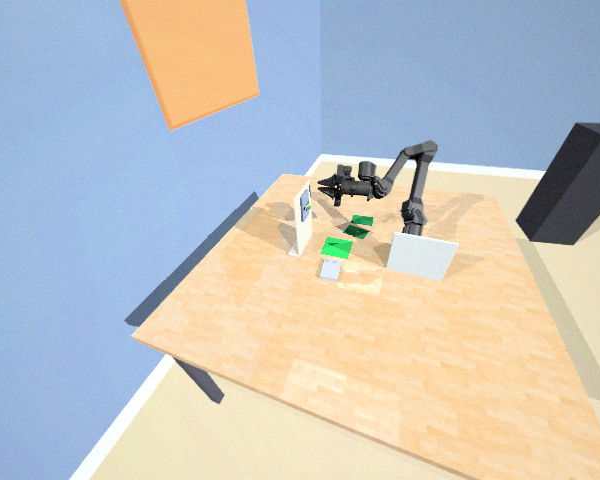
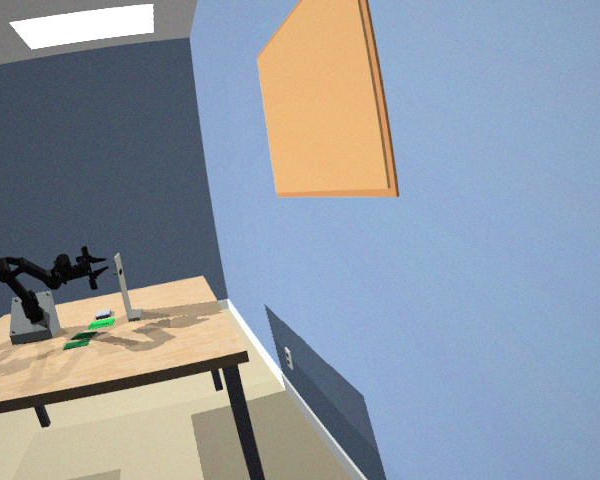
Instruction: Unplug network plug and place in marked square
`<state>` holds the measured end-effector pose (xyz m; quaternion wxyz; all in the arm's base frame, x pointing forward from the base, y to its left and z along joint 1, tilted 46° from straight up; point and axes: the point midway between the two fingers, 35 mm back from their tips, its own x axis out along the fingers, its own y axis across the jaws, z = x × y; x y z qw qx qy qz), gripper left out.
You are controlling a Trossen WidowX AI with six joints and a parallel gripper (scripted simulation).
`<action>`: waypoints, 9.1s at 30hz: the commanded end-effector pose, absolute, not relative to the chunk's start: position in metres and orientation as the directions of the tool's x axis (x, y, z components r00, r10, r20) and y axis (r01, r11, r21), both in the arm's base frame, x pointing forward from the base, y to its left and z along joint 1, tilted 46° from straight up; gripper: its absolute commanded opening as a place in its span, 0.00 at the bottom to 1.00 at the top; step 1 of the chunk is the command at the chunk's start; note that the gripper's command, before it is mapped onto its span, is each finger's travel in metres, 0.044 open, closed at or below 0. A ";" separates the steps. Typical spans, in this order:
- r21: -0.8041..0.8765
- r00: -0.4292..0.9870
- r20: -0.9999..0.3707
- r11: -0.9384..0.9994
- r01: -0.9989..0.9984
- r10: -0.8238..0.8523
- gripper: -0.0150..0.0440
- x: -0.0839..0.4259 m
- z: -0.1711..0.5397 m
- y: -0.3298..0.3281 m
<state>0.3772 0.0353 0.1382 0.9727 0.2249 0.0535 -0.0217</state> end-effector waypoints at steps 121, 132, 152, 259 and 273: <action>0.702 0.983 -0.184 0.698 0.141 -0.012 0.25 0.376 0.046 0.041; 0.702 0.983 -0.185 0.698 0.141 -0.012 0.25 0.369 0.045 0.043; 0.701 0.981 -0.195 0.697 0.149 -0.013 0.25 0.356 0.045 0.046; 0.439 0.582 -0.598 0.383 0.813 -0.550 0.25 0.295 -0.006 -0.008; 0.355 0.452 -0.611 0.285 0.890 -0.651 0.25 0.279 -0.010 -0.031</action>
